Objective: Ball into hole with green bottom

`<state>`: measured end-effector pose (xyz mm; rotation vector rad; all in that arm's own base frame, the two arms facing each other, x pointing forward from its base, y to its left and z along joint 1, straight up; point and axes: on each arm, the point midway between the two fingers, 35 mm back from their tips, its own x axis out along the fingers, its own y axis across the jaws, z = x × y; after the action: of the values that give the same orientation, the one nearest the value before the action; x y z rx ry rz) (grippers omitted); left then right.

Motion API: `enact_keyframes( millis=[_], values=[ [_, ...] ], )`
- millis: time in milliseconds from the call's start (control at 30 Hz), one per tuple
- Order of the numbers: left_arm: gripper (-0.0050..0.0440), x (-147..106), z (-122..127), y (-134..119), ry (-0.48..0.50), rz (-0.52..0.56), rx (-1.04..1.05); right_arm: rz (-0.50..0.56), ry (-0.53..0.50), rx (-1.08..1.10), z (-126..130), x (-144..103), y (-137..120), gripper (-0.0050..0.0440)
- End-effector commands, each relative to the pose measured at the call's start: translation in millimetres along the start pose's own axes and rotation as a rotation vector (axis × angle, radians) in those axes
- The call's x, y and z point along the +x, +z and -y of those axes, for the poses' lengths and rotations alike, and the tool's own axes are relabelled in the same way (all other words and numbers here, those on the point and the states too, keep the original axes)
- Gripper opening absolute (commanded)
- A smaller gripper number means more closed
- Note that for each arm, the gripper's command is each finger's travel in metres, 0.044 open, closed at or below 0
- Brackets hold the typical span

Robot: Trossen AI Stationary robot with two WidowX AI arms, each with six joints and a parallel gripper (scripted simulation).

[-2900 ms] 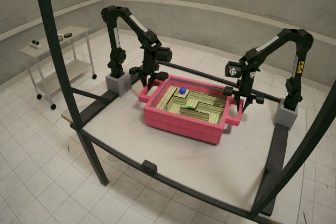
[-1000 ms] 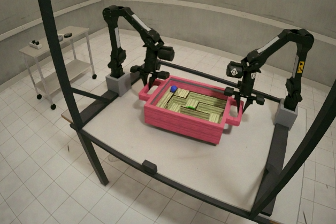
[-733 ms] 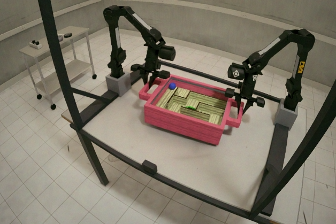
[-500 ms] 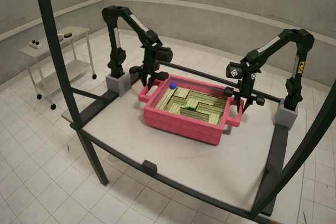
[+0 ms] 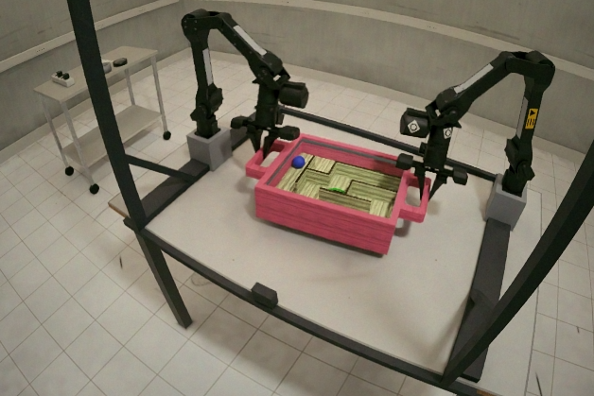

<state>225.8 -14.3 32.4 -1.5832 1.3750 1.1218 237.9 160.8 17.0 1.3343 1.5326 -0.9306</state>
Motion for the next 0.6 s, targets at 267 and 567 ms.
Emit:
enact_keyframes(
  millis=[267,567],
  values=[
    [-0.0050,-3,3,-8,-0.048,0.033,0.021,0.016,0.009,-0.008,-7,-14,-16,-0.0050],
    [-0.0050,0,5,-10,-0.085,0.080,0.031,0.063,-0.014,0.001,-6,-20,-20,-0.0050]
  ],
)
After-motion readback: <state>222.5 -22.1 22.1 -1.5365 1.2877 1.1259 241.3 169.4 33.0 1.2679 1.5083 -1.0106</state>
